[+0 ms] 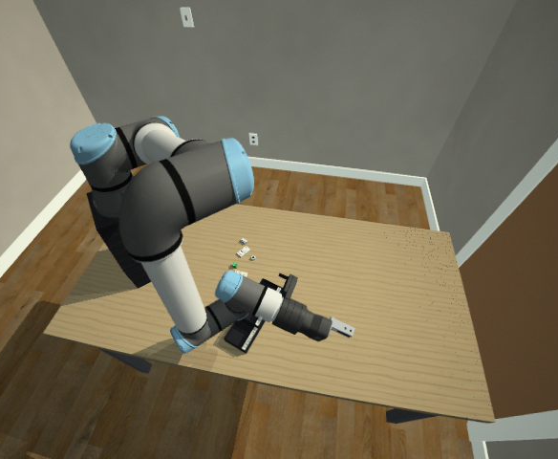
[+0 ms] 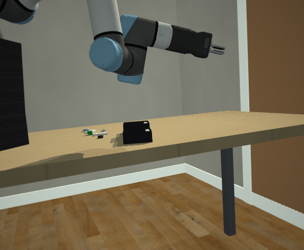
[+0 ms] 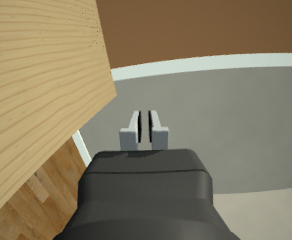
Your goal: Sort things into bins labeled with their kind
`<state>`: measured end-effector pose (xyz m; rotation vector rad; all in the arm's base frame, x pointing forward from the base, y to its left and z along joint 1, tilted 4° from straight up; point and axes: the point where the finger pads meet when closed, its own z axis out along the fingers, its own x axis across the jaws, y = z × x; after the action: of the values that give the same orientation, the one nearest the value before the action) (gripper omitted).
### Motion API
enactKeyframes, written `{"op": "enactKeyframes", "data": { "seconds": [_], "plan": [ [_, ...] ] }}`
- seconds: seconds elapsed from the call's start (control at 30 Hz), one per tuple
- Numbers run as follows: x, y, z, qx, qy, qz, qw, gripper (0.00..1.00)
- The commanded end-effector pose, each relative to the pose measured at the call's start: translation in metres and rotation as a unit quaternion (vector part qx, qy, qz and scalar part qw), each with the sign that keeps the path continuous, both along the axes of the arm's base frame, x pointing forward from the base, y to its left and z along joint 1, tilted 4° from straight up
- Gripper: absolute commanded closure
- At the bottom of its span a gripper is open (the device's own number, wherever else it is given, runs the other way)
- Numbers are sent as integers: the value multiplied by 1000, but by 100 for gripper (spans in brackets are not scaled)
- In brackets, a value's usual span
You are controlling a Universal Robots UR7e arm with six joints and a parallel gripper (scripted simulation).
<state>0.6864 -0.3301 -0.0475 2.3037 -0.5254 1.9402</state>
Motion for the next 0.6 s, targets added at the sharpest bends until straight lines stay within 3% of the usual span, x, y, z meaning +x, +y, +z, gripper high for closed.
{"op": "enactKeyframes", "data": {
  "seconds": [0.0,0.17,0.2,0.3,0.37,0.57],
  "plan": [
    [9,0,-43,-4,-7,0,1000,69],
    [9,0,-43,-4,-7,0,1000,69],
    [1,3,-43,-16,7,17,1000,69],
    [8,16,-37,-43,67,17,997,69],
    [8,16,-37,-43,67,17,997,69],
    [6,33,-38,-78,120,39,989,69]
  ]
}}
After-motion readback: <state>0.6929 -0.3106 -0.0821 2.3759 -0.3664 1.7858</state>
